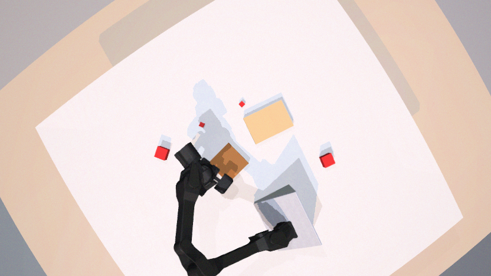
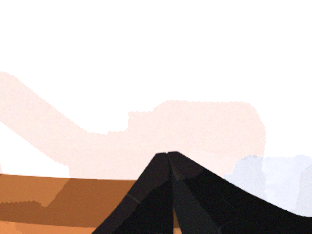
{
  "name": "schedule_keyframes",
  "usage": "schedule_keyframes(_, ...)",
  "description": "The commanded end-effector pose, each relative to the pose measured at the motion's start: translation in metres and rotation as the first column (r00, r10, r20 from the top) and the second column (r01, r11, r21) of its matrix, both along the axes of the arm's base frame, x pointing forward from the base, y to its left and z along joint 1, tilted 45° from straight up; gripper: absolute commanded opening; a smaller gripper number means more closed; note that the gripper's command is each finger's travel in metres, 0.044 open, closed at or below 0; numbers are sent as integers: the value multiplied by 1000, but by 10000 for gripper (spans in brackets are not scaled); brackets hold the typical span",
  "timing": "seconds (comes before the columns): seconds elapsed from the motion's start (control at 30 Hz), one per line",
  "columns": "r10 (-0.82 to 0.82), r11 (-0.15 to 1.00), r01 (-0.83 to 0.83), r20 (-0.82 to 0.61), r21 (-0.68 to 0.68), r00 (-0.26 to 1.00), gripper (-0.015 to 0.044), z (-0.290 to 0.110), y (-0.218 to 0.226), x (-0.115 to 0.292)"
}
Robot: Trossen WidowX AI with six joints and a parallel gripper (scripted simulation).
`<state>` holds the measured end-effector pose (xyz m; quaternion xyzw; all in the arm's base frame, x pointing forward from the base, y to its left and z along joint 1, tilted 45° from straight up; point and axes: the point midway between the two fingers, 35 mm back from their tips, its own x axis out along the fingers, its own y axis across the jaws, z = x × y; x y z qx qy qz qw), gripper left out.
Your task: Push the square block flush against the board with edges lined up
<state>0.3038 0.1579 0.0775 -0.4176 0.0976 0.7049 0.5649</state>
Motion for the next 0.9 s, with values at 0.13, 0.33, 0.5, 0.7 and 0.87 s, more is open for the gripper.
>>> schedule_keyframes(0.13, 3, 1000, -3, -12, -7, 1000, 0, -11, -5, 4)
schedule_keyframes(0.33, 3, 1000, -3, -12, -8, 1000, 0, -14, -9, 6)
schedule_keyframes(0.5, 3, 1000, -3, -12, -8, 1000, 0, -18, -12, 9)
schedule_keyframes(0.7, 3, 1000, -3, -11, -9, 1000, 0, -21, -16, 11)
schedule_keyframes(0.87, 3, 1000, -3, -11, -9, 1000, 0, -25, -19, 13)
